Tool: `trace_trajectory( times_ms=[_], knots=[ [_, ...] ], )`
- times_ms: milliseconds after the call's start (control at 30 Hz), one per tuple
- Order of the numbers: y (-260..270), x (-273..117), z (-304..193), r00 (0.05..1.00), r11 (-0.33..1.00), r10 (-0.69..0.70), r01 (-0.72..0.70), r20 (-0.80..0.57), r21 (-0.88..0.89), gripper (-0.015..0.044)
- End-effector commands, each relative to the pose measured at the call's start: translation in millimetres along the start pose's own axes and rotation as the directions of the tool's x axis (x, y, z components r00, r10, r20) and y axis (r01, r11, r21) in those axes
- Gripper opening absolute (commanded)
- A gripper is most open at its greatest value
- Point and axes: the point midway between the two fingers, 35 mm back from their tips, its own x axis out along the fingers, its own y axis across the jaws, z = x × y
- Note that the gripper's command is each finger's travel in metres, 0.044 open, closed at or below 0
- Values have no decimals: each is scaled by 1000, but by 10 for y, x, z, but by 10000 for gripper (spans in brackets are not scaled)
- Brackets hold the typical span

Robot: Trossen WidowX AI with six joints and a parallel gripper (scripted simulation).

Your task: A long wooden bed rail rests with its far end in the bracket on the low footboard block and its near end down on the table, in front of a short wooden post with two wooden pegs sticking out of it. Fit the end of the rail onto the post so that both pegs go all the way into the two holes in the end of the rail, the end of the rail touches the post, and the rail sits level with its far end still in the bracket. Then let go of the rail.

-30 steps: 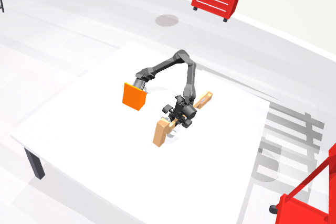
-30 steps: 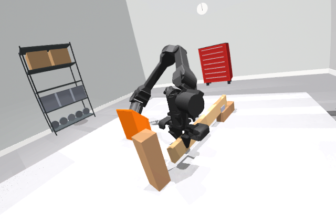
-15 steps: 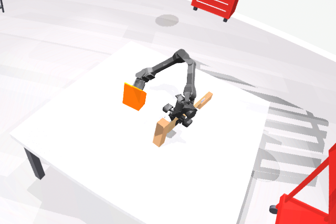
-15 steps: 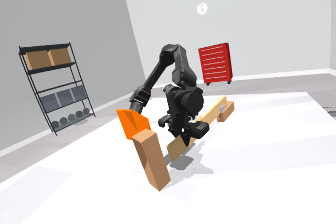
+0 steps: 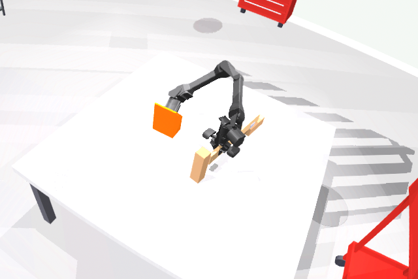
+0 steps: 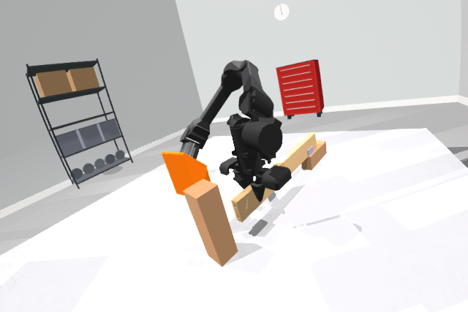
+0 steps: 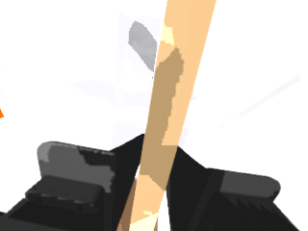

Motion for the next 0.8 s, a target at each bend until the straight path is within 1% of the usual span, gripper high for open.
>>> trace_trajectory(
  times_ms=[0, 767],
  knots=[
    [-29, -51, -2, 1000, 1000, -12, 12, 3, -2, 0],
    [-27, -131, -3, 1000, 1000, -12, 12, 3, -2, 0]
  ],
)
